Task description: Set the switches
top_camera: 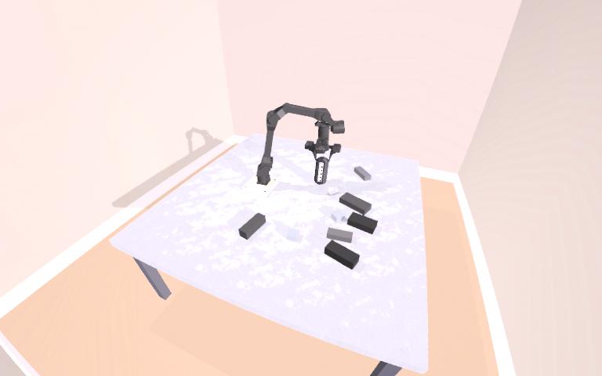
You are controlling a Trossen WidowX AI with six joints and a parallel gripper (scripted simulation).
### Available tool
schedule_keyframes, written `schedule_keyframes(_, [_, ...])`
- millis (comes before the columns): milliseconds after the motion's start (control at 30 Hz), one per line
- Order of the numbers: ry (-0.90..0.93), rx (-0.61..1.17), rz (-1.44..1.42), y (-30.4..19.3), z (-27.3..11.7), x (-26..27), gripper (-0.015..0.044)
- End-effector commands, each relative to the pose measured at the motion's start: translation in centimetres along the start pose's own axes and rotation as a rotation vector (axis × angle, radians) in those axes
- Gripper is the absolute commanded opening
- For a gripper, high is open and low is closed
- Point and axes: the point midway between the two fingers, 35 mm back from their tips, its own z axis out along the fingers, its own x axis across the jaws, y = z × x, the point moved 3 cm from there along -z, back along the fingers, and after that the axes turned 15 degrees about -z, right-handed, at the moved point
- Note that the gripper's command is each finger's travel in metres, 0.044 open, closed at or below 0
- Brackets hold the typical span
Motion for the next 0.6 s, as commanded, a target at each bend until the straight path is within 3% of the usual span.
schedule_keyframes(0, [-0.011,-0.009,-0.001,0.6,0.3,-0.2,0.0336])
schedule_keyframes(567, [-0.011,-0.01,-0.001,2.6,0.3,-0.7,0.0337])
